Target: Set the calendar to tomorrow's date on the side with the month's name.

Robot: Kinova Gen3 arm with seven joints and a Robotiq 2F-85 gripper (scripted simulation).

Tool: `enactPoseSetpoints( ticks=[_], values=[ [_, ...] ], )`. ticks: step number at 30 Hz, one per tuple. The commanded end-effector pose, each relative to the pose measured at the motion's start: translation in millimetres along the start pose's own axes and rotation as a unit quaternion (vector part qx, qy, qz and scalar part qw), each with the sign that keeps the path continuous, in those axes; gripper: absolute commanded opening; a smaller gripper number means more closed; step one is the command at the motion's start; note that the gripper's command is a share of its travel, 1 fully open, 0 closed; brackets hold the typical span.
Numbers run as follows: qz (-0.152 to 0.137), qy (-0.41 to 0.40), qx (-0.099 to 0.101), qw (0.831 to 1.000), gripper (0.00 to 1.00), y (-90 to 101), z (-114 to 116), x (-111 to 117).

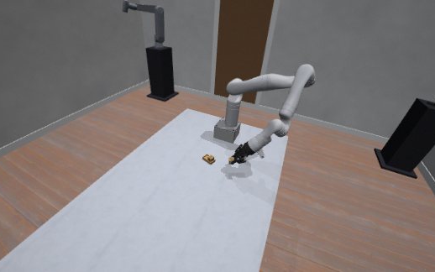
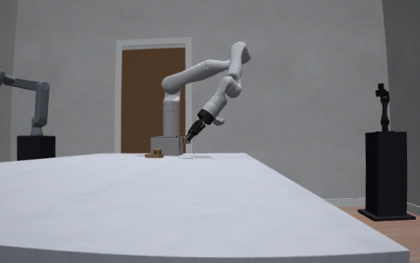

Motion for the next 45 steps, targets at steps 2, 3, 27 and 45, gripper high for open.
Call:
enactPoseSetpoints(
  ticks=[2, 3, 27, 45],
  values=[
    [0.04, -0.011, 0.01, 0.999, 0.26, 1.3, 1, -7],
    [0.049, -0.011, 0.01, 0.999, 0.26, 1.5, 1, -7],
    [0.141, -0.011, 0.024, 0.99, 0.26, -1.3, 0, -13],
    [0.22, -0.013, 0.024, 0.975, 0.26, 0.6, 3, -20]
  ],
)
Point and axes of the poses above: the point where the finger pads meet when closed, its own y axis back along the fingers, its own z axis across the jaws, x = y × z, the point moved 2 cm from there along y, back along the fingers, and after that the axes turned 7 degrees about -y, right-handed, at the moved point
